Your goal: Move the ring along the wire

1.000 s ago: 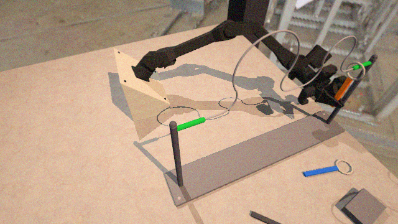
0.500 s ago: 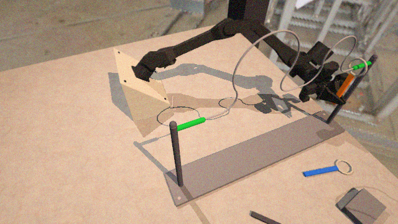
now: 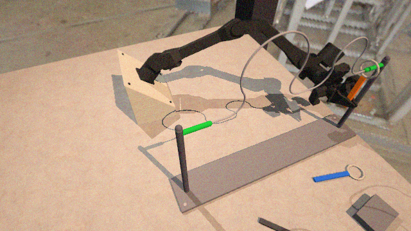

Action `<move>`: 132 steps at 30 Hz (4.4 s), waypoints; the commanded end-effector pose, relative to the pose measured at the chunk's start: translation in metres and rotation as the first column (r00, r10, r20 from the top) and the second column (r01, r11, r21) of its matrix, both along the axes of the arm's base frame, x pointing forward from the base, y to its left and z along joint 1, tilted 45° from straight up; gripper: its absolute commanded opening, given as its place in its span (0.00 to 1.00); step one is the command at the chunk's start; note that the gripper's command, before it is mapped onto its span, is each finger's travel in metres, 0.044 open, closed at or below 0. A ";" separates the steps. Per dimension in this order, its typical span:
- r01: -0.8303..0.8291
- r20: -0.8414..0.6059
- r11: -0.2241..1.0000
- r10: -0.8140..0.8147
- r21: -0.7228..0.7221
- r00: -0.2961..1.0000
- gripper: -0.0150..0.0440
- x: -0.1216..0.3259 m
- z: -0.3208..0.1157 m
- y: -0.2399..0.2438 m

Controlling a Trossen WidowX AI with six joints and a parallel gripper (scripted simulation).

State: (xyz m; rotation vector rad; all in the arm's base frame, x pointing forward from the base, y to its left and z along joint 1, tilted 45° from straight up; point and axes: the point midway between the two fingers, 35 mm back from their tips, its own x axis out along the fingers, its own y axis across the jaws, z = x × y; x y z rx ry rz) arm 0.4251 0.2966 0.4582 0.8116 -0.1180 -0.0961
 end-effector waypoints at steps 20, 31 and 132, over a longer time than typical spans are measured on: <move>-0.191 -0.178 0.981 0.193 0.028 0.965 0.00 -0.032 -0.009 -0.010; -0.315 -0.306 0.947 0.316 0.054 0.898 0.00 -0.054 -0.014 -0.022; -0.389 -0.323 0.007 -0.568 -0.921 0.757 0.00 -0.090 0.000 -0.253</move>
